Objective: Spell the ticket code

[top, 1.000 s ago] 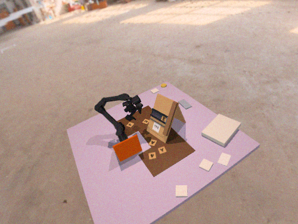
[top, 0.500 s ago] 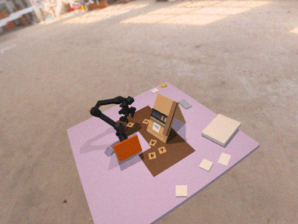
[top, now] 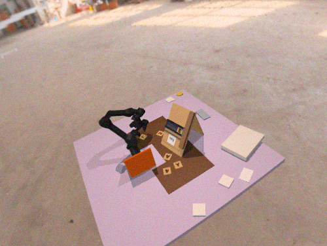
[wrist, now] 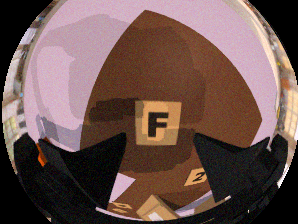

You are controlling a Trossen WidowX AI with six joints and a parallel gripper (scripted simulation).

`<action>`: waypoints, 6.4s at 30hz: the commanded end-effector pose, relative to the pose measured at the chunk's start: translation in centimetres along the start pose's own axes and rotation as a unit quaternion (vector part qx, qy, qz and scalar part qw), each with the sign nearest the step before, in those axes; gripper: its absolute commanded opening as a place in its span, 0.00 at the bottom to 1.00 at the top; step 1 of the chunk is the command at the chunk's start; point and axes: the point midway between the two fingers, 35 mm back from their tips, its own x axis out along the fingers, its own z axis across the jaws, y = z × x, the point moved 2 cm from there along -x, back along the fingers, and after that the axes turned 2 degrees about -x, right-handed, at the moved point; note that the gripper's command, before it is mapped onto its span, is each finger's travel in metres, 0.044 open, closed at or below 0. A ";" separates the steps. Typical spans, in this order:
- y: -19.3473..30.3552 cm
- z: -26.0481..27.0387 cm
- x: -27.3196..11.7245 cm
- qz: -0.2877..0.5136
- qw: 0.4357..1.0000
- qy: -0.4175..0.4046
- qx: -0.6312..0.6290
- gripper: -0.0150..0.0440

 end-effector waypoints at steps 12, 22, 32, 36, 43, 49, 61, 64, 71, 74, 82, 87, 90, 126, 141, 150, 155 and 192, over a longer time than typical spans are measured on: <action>-0.1 0.1 1.5 0.000 1.000 -0.003 0.004 0.83; -0.1 0.1 2.8 0.000 1.000 -0.003 0.004 0.83; -0.1 0.1 3.4 0.000 1.000 -0.002 0.004 0.83; -0.1 0.1 3.4 0.000 1.000 -0.002 0.004 0.83; -0.1 0.1 3.4 0.000 1.000 -0.002 0.004 0.72; -0.1 0.2 3.4 0.000 1.000 -0.002 0.004 0.65; 0.0 0.2 2.4 0.000 1.000 -0.002 0.004 0.25; 0.1 0.2 2.2 0.000 1.000 -0.002 0.004 0.25; 0.2 0.1 1.8 0.000 1.000 -0.003 0.004 0.25; 0.2 0.1 1.6 0.000 1.000 -0.003 0.004 0.25; 0.3 0.2 1.0 0.001 1.000 -0.003 0.004 0.25; 0.3 0.2 0.7 0.001 1.000 -0.003 0.004 0.25; 0.4 0.2 0.5 0.001 1.000 -0.003 0.004 0.25; 6.8 -5.5 -3.1 -0.049 0.866 0.234 0.440 0.25; 9.8 -7.0 -6.1 -0.141 0.718 0.321 0.601 0.25; 11.3 -7.4 -8.3 -0.213 0.612 0.357 0.672 0.25; 12.1 -7.4 -9.5 -0.254 0.553 0.371 0.701 0.25; 13.5 -7.0 -9.6 -0.260 0.545 0.372 0.705 0.25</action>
